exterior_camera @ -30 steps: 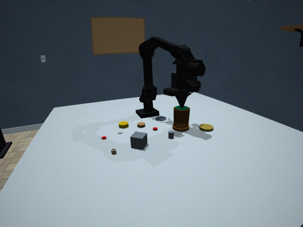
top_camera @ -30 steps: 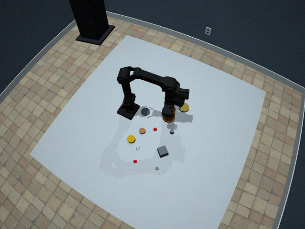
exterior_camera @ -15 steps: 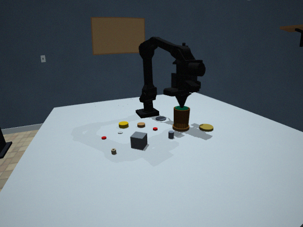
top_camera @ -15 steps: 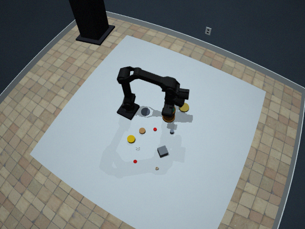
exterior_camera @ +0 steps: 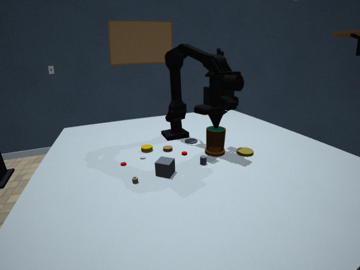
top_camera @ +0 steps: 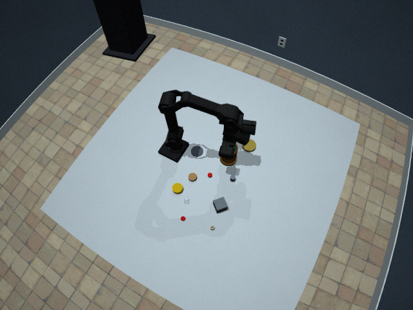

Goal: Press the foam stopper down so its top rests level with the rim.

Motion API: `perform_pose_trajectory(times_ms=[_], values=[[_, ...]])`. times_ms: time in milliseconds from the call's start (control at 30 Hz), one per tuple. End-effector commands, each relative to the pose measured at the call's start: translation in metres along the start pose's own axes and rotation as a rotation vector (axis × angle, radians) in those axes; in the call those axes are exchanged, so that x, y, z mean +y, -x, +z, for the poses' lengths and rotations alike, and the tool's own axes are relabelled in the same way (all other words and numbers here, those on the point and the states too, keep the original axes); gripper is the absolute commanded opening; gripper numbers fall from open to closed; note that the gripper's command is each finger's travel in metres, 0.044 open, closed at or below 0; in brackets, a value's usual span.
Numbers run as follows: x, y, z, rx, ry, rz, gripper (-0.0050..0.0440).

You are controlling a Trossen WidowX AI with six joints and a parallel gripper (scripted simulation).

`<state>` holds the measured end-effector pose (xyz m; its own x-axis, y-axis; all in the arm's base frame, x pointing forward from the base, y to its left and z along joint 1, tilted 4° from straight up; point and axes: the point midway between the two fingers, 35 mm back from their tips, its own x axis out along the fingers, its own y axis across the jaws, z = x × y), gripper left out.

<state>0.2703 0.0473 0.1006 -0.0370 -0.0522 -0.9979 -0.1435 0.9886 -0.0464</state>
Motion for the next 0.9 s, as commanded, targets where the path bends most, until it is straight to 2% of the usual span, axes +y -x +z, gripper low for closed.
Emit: perform_pose_trajectory(times_ms=[0, 367, 533, 733, 800, 867], values=[[-0.001, -0.005, -0.003, 0.014, 0.006, -0.003, 0.0], [-0.001, -0.005, -0.003, 0.012, 0.006, -0.003, 0.0], [-0.001, 0.005, -0.001, 0.012, 0.006, -0.003, 0.0], [0.0, 0.058, 0.003, 0.013, 0.006, -0.003, 0.0], [0.0, 0.068, 0.002, 0.013, 0.006, -0.003, 0.0], [0.0, 0.07, 0.002, 0.013, 0.006, -0.003, 0.0]])
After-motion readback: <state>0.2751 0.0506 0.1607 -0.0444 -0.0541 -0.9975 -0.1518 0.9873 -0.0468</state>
